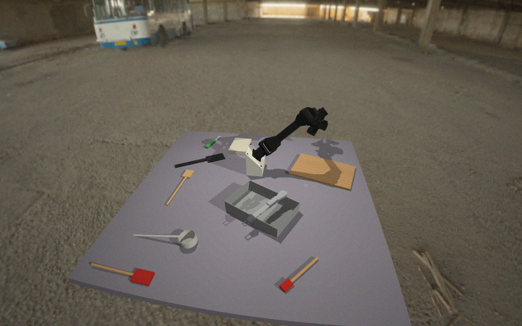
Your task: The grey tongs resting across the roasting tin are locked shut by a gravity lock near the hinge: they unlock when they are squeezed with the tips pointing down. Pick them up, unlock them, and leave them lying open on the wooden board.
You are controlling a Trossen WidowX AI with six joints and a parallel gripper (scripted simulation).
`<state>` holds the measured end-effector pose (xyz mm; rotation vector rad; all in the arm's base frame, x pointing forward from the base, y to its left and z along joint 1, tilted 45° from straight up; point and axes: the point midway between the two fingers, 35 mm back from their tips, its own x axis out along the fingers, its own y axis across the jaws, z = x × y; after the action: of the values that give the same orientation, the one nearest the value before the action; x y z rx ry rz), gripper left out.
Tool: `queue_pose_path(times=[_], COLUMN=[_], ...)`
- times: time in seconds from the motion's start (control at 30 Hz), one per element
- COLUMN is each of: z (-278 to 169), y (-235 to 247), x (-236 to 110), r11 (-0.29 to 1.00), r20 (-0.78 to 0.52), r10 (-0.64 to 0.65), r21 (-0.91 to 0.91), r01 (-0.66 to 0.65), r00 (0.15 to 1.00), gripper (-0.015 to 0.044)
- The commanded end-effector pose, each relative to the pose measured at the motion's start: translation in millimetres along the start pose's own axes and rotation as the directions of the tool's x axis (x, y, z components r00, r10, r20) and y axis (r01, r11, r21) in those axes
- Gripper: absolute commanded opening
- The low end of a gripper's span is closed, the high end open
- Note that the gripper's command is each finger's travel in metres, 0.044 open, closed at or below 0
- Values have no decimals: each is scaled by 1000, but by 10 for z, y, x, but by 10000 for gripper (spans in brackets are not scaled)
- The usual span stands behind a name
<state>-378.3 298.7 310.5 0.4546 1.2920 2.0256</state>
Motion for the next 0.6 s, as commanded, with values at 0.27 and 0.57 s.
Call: queue_pose_path(times=[0.27,0.57], z=[1369,2248], y=[-298,-550], x=[-320,-787], r11=[925,778], r20=[235,404], r10=[-92,-172], r21=[-338,-504], r01=[171,375], r00=[968,899], gripper=[260,260])
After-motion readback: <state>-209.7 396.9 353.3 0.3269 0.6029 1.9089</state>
